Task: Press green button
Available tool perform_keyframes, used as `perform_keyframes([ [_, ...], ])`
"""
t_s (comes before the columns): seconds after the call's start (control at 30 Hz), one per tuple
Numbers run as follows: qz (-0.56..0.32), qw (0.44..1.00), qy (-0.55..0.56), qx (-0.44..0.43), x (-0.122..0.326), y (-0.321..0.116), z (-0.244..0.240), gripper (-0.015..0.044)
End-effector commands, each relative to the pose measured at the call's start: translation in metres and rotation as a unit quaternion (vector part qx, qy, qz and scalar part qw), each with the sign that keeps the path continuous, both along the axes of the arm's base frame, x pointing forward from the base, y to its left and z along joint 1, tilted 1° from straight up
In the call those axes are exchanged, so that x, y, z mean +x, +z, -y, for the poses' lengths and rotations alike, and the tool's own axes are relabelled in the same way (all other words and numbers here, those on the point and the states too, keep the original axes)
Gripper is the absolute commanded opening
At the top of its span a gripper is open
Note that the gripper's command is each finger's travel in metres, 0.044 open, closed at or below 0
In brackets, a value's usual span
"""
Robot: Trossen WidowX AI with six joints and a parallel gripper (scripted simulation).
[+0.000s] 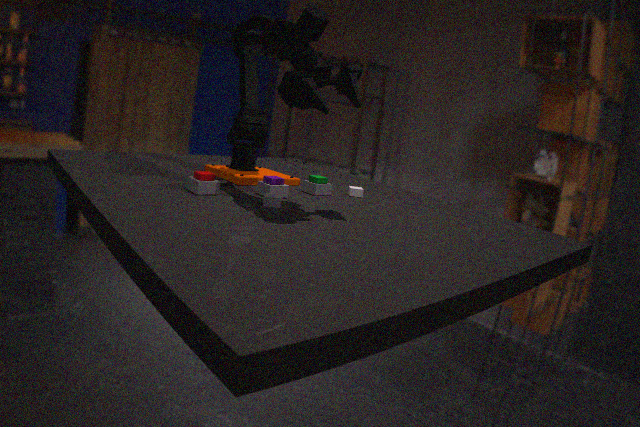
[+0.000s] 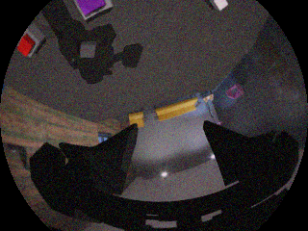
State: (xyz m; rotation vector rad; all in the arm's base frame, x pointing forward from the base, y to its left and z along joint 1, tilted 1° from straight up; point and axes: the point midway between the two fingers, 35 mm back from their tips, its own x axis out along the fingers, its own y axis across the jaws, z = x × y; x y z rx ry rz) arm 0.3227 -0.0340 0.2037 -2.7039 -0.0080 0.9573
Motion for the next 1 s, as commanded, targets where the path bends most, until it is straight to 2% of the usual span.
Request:
perform_keyframes([
  [0.0, -0.003, 1.000, -0.004, 0.006, 0.000, -0.001, -0.001, 0.0400],
  [0.1, -0.045, 0.992, -0.068, 0.094, -0.003, -0.008, -0.010, 0.0400],
  [0.23, -0.117, 0.949, -0.187, 0.227, -0.011, -0.020, -0.026, 0.0400],
  [0.37, -0.182, 0.871, -0.314, 0.333, -0.021, -0.031, -0.040, 0.0400],
  [0.5, -0.230, 0.764, -0.443, 0.409, -0.033, -0.040, -0.054, 0.0400],
  [0.63, -0.257, 0.635, -0.568, 0.456, -0.046, -0.048, -0.066, 0.0400],
  [0.97, -0.245, 0.413, -0.739, 0.473, -0.071, -0.056, -0.082, 0.0400],
])
